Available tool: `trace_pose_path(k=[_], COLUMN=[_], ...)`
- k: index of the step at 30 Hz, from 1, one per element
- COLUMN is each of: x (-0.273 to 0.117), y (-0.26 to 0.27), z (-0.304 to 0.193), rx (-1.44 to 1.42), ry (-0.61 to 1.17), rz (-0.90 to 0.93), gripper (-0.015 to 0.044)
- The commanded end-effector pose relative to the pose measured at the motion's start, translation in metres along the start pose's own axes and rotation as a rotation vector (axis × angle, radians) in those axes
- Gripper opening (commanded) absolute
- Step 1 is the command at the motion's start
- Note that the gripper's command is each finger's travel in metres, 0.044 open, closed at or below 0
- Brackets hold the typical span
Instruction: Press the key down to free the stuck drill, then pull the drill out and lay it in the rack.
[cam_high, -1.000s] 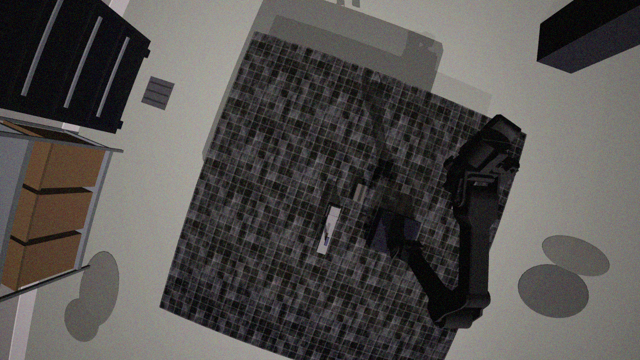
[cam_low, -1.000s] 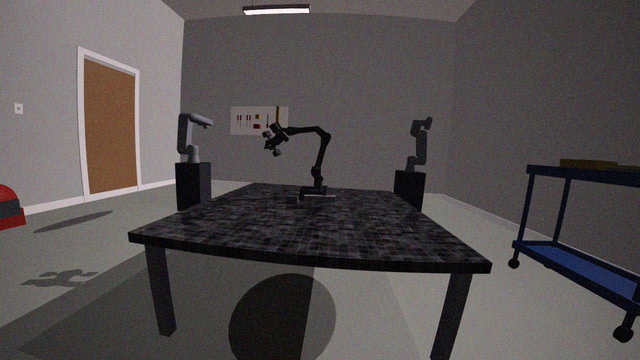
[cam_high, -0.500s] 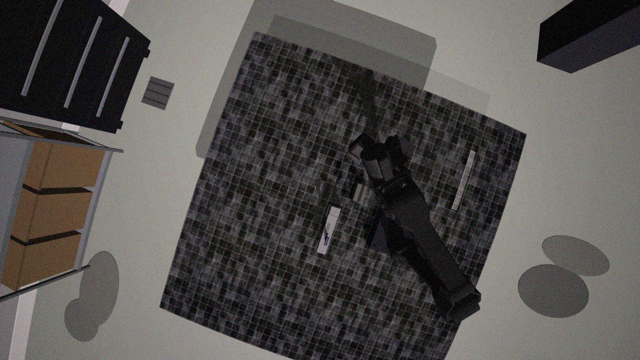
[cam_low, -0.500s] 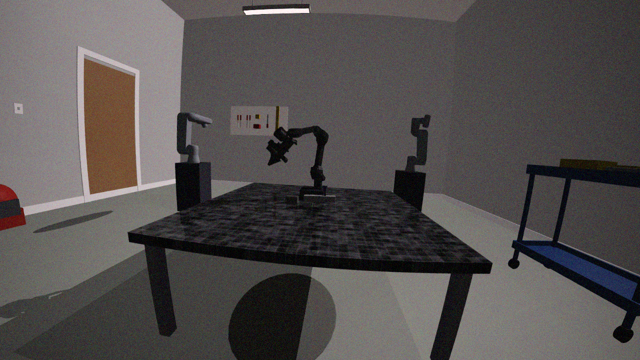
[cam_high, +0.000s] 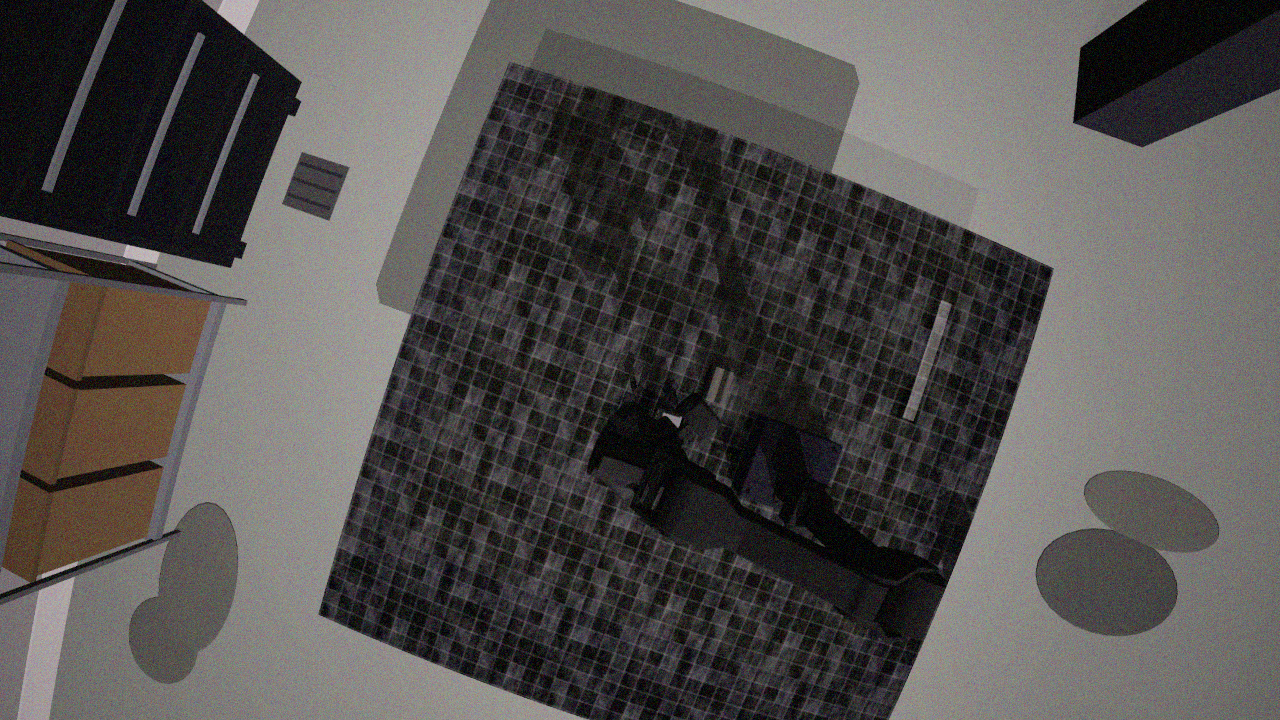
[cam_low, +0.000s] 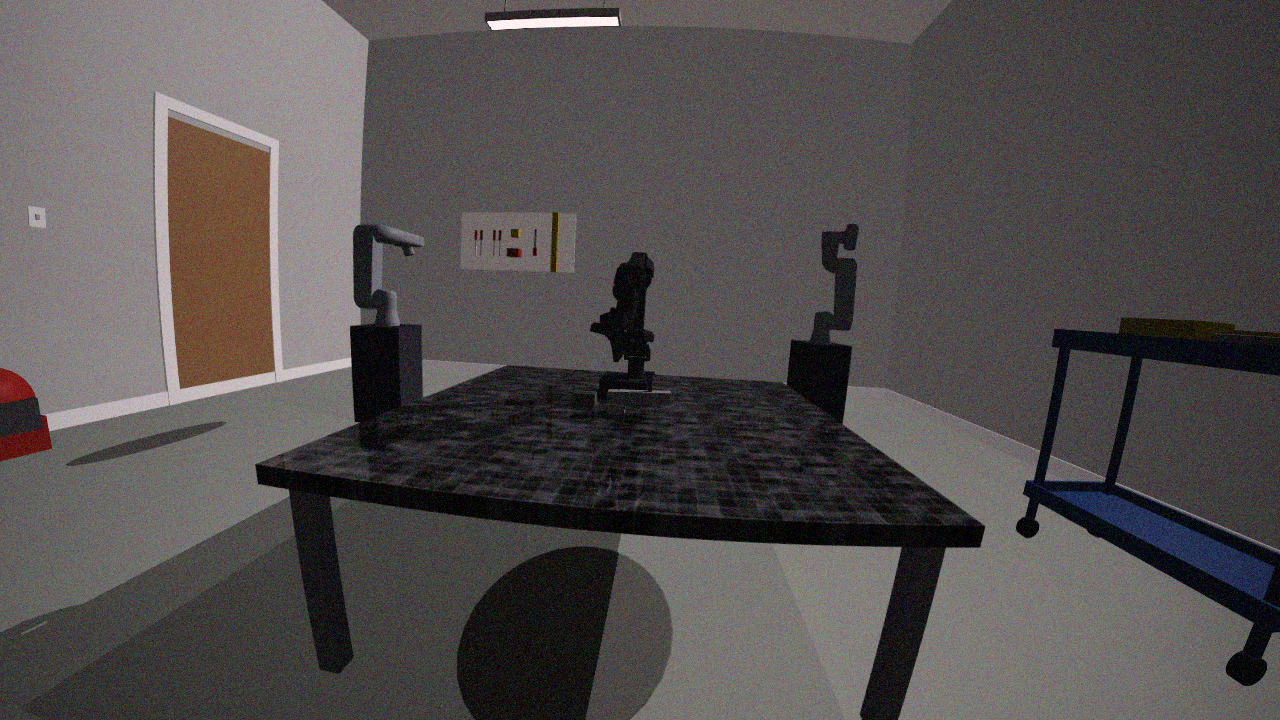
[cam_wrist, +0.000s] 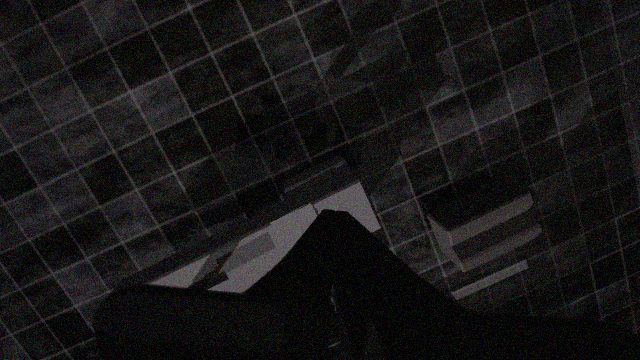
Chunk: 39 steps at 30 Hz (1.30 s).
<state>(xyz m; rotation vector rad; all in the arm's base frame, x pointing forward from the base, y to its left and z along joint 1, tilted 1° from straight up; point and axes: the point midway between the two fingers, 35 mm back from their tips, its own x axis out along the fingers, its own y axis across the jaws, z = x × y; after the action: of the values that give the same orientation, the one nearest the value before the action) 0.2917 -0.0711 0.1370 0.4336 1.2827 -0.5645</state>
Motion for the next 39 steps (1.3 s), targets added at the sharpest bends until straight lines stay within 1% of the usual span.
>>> trace_pose_path(k=[1, 3, 5, 13, 26, 39], x=[0.0, -0.002, -0.003, -0.003, 0.011, 0.015], y=[0.043, 0.058, 0.062, 0.062, 0.064, 0.063], z=[-0.046, -0.067, -0.074, -0.074, -0.079, -0.076], rx=[-0.352, -0.503, -0.554, -0.554, -0.554, -0.554], ry=[0.129, 0.178, 0.195, 0.195, 0.195, 0.194], rz=[0.063, 0.089, 0.098, 0.098, 0.098, 0.098], gripper=[0.0, 0.0, 0.0, 0.0, 0.0, 0.0])
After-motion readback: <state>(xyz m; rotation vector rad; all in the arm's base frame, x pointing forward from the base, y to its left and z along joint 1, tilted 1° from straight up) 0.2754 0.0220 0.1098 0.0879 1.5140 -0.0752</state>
